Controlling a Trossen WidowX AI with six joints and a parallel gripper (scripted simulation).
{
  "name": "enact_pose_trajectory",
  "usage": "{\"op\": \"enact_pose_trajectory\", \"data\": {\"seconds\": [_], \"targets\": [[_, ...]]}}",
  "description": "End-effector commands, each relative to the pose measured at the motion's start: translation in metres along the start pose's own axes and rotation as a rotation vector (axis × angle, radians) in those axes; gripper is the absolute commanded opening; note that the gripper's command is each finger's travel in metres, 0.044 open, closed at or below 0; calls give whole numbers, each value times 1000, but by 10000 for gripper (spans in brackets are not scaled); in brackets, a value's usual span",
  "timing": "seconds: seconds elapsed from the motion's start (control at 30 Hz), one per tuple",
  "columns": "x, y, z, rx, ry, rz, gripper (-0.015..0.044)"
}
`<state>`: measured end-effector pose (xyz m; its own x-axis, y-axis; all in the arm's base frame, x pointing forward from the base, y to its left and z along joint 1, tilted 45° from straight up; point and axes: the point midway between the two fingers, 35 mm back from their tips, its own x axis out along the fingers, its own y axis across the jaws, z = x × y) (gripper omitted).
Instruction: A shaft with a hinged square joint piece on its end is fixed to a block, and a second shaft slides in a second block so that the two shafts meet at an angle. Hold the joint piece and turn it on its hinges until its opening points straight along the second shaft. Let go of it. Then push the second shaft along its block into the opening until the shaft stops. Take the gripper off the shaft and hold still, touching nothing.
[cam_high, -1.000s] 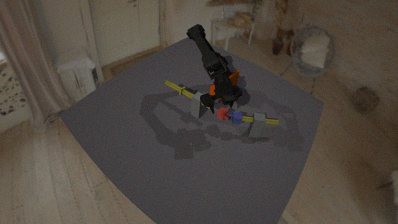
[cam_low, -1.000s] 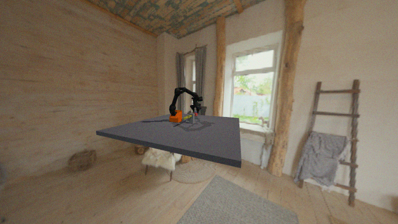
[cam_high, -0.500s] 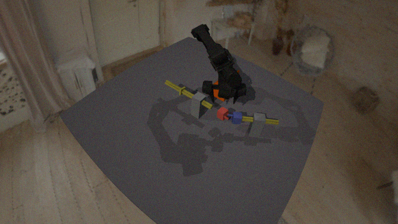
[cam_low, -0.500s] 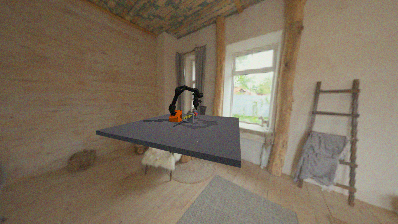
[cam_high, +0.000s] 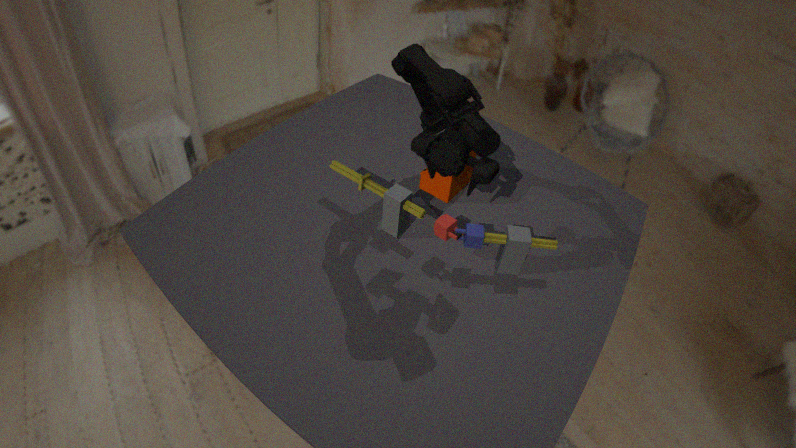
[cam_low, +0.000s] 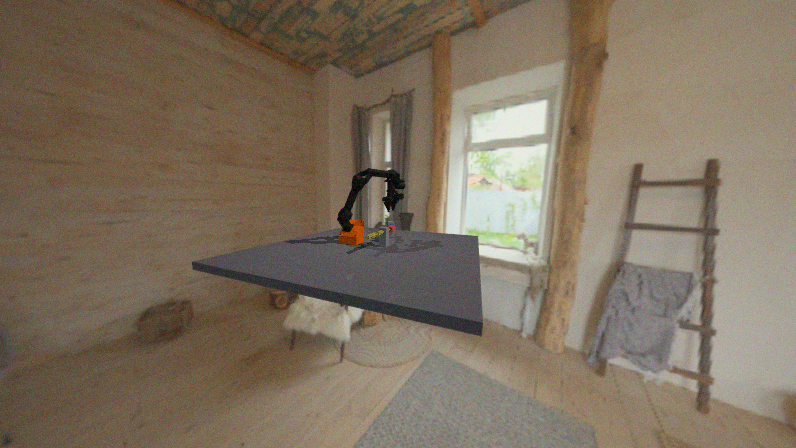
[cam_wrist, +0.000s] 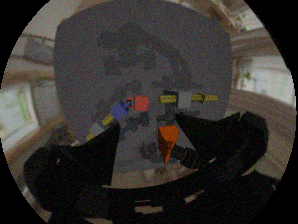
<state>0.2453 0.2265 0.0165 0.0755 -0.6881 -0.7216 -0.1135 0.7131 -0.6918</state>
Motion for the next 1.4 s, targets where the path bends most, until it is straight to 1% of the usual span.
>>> {"op": "enact_pose_trajectory", "data": {"seconds": [0.0,0.13,0.37,0.53,1.37], "targets": [[-6,0,0,51,-6,-10,440],[-4,-5,-1,51,-6,-10,440],[29,-62,-12,51,-5,-16,440],[32,-68,-14,71,-5,-16,440],[42,-70,-13,851,-2,17,440]]}}
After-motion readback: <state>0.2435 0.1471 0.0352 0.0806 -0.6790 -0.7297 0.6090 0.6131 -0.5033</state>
